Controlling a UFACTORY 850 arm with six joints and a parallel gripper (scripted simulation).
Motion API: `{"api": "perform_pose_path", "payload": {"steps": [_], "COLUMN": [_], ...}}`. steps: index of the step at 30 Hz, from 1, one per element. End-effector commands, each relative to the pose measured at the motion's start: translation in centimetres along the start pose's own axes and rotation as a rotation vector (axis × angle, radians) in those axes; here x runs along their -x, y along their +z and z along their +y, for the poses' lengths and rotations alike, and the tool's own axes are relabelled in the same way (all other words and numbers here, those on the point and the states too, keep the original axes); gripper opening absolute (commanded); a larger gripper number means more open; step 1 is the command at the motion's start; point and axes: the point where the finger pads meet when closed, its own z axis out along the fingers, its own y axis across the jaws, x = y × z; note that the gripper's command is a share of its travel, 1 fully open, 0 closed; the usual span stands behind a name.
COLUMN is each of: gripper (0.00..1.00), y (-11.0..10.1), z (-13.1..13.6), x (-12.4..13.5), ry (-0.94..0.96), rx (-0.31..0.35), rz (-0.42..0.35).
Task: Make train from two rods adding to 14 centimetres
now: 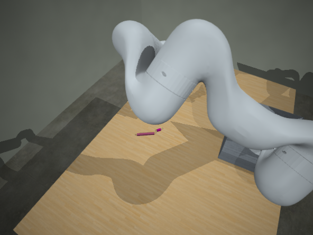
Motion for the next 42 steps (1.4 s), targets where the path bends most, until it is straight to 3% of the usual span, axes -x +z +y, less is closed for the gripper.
{"api": "perform_pose_path", "payload": {"steps": [1, 42], "gripper": [0.04, 0.04], "y": [-0.1, 0.1], "z": [-0.3, -2.4], "x": [-0.3, -2.6], "ry": [-0.167, -1.257], "rx": [0.001, -0.004], "rz": [-0.016, -0.017]}}
